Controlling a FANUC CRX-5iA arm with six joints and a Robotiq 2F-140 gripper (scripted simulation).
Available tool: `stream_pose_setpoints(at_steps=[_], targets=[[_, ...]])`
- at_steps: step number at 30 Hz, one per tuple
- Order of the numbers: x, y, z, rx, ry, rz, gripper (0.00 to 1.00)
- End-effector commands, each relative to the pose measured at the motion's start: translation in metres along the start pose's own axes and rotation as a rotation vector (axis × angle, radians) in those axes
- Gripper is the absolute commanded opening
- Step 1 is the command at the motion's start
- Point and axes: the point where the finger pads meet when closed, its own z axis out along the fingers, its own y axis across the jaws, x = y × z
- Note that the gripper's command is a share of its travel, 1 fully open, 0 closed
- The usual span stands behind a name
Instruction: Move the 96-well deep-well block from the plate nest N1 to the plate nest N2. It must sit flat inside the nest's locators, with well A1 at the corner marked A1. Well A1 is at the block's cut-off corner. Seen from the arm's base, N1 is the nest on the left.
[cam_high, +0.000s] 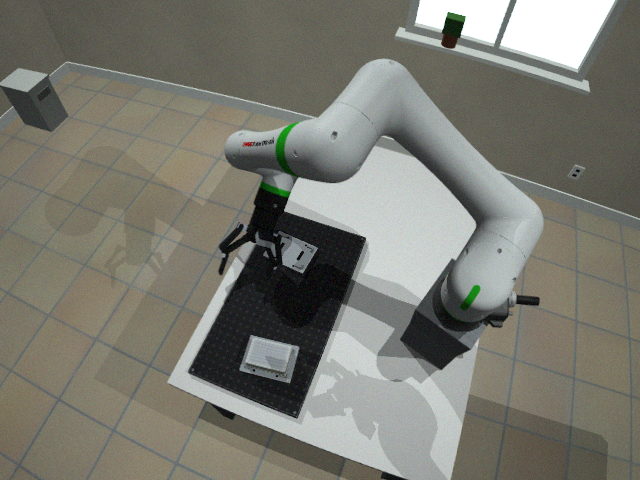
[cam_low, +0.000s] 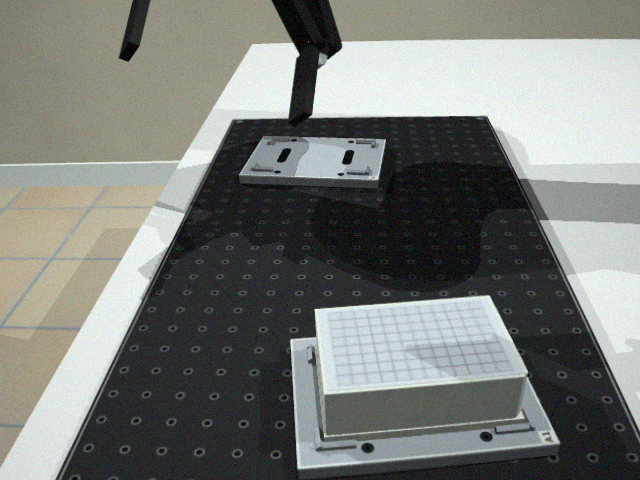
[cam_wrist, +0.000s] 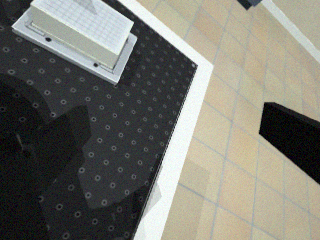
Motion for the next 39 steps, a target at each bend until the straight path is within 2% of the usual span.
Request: stream_pose_setpoints(at_steps=[1, 17, 26, 28, 39], targets=[[0.006, -0.009, 0.014, 0.05, -0.017, -0.143, 1.0], [0.024, -0.037, 0.049, 0.214, -0.008, -0.571, 1.0], [0.036, -0.056, 0.068, 0.315, 0.027, -0.851, 1.0], [0.036, -0.056, 0.068, 0.315, 0.027, -0.851, 1.0], [0.047, -0.073, 0.083, 0.43, 0.098, -1.192, 1.0]])
